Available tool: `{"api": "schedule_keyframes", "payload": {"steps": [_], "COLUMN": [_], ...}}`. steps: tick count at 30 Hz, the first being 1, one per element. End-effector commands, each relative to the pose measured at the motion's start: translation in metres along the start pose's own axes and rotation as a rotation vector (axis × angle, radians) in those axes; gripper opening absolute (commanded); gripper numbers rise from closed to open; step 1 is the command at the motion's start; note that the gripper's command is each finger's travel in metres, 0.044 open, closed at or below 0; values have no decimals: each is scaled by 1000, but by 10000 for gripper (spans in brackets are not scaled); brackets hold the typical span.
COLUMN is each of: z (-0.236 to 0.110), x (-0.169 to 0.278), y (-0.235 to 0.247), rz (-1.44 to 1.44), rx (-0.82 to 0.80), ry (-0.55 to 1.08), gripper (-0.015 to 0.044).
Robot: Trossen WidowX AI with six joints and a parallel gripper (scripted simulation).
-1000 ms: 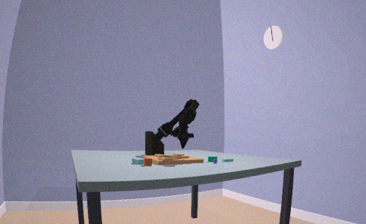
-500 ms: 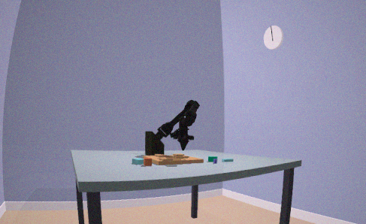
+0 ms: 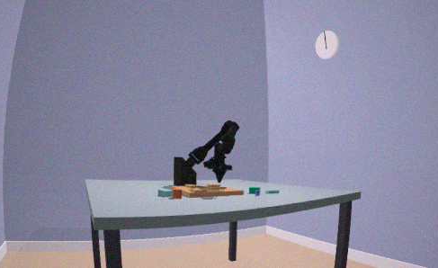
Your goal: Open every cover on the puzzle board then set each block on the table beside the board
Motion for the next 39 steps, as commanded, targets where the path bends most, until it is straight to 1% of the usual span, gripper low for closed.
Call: {"api": "schedule_keyframes", "payload": {"steps": [1, 24, 39], "z": [5, 27, 27], "x": [0, 1, 4], "y": [-2, -3, 12], "rz": [7, 7, 6], "rx": [4, 4, 4], "ry": [5, 8, 8], "gripper": [0, 0, 0]}}
Point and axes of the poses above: the point midway between the two fingers, 35 mm back from their tips, its own z axis out along the fingers, its own y axis across the jaws, x = y × z, the point moved 7 cm from there along -z, back along the fingers, and after that the axes turned 5 degrees about -z, right-handed, at the moved point
